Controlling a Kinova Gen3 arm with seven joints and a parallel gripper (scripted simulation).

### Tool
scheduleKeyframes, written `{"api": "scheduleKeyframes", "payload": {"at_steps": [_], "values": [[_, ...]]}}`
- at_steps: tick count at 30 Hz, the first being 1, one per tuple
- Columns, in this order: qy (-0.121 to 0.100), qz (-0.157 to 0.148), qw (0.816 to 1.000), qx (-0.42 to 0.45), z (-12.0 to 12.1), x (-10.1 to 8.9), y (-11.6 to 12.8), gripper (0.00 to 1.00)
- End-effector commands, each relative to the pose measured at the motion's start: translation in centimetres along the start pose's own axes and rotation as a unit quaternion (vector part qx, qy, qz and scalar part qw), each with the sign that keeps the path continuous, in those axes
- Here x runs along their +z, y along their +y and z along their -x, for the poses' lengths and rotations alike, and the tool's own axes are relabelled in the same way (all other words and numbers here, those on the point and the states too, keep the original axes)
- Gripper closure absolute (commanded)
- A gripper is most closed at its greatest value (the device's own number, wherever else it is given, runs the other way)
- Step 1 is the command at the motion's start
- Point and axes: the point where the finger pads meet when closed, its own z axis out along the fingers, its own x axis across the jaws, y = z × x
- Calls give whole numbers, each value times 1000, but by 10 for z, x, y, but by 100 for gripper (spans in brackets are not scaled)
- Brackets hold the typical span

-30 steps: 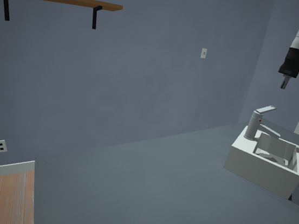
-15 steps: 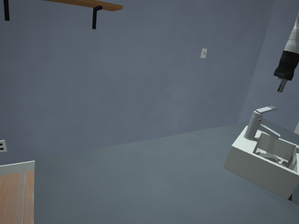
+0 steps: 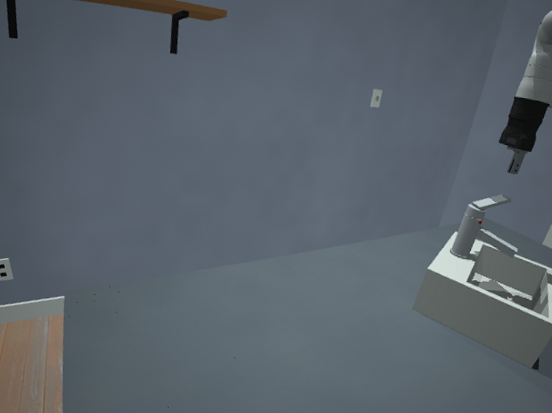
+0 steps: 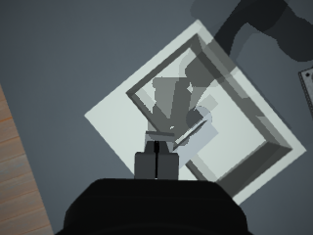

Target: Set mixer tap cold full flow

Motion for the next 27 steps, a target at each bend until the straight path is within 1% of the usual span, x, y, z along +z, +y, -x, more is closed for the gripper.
{"api": "scheduleKeyframes", "payload": {"at_steps": [1,14,27], "values": [[1,-1,1000,1,-1,1,6,100],[3,-8,1000,28,-2,5,10,100],[3,-10,999,35,-2,5,11,100]]}}
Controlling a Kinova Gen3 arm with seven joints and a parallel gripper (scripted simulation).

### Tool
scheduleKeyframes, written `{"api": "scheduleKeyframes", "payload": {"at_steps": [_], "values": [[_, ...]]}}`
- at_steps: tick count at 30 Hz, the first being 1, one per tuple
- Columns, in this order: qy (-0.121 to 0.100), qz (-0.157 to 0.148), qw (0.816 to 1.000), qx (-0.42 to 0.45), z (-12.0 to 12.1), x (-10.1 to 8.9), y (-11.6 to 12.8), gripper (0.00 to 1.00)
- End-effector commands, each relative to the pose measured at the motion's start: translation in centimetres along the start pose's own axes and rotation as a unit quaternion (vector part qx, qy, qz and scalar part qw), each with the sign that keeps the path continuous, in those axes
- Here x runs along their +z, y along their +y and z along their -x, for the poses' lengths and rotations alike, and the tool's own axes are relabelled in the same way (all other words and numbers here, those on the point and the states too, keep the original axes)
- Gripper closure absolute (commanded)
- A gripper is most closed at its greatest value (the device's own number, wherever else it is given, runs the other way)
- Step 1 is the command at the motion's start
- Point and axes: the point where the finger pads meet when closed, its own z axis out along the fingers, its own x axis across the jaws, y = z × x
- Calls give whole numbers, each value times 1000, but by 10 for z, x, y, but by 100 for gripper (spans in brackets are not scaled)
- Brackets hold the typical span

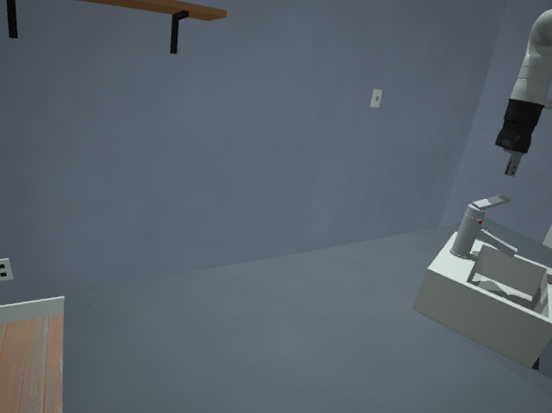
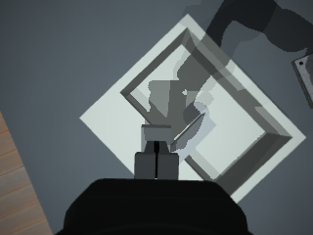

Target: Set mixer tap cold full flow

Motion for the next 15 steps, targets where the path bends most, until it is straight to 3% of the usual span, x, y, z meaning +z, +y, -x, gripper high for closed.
{"api": "scheduleKeyframes", "payload": {"at_steps": [1,4,5,15], "values": [[-1,0,1000,0,0,-1,1,100],[-1,0,1000,0,0,-1,1,100],[-1,0,1000,0,0,-1,1,0],[-1,0,1000,0,0,-1,1,0]]}}
